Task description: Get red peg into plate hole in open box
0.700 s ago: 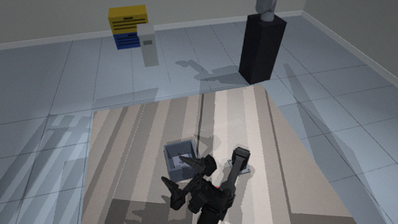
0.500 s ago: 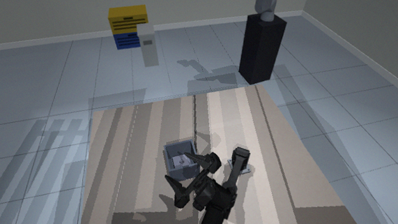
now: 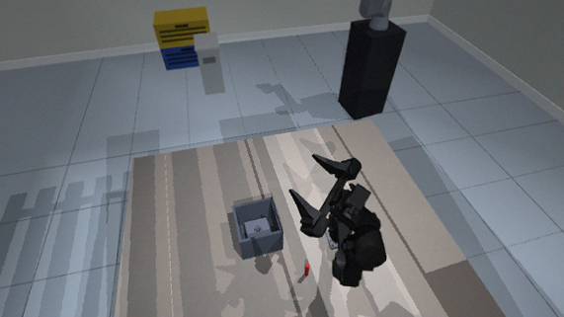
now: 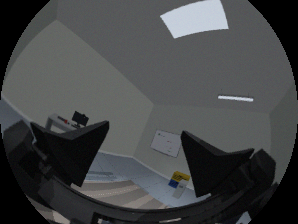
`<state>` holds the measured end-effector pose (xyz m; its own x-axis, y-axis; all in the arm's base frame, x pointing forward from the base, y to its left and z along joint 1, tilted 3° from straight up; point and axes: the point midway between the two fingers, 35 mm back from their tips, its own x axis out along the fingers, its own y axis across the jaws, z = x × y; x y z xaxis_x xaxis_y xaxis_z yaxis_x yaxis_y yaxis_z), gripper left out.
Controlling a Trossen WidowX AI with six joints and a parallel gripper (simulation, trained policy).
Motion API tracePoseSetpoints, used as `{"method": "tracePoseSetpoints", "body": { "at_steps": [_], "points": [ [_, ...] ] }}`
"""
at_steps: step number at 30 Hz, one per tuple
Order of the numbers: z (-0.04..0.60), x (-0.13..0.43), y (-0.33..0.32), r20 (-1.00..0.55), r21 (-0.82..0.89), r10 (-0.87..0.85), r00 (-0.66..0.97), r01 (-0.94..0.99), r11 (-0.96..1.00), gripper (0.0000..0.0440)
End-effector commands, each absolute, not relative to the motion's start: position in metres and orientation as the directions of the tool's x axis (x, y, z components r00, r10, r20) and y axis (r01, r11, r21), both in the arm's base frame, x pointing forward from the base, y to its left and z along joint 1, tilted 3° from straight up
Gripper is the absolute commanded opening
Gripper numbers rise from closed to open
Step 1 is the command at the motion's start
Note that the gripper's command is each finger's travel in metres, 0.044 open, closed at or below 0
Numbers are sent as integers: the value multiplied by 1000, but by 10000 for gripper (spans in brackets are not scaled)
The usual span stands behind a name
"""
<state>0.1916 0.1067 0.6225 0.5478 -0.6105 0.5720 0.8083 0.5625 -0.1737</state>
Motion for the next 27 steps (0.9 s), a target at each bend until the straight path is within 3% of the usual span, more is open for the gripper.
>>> {"method": "tracePoseSetpoints", "body": {
  "at_steps": [1, 14, 27],
  "points": [
    [630, 169, 88, 559, -66, -625, 545, 781, 621, 440],
    [639, 118, 19, 472, 308, -663, 582, 596, 742, 440],
    [626, 101, -52, 335, 648, -676, 656, 361, 671, 440]
  ]
}}
